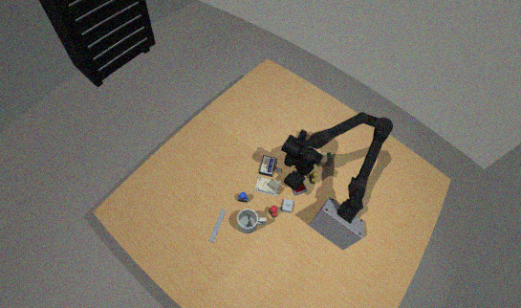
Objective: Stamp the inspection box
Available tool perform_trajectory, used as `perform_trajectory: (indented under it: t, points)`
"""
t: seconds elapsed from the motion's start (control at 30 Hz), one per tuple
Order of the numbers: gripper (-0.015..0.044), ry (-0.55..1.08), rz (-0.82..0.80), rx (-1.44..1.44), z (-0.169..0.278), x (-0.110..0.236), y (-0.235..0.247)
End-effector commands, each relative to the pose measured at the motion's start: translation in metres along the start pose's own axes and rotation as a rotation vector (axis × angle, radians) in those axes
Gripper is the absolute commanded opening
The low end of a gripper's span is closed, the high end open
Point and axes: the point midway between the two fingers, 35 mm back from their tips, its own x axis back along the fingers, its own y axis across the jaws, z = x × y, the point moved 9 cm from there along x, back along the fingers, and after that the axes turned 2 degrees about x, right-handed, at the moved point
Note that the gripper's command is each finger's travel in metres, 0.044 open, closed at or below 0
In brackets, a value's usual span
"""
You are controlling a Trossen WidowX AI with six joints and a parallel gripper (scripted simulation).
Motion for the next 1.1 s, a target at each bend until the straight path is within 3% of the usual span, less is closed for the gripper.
perform_trajectory:
  t: [0.0,1.07]
  points:
    - [0.0000,0.002,0.001,0.005,0.001,-0.003,0.001]
    - [0.0000,0.000,0.002,0.003,0.003,-0.024,-0.001]
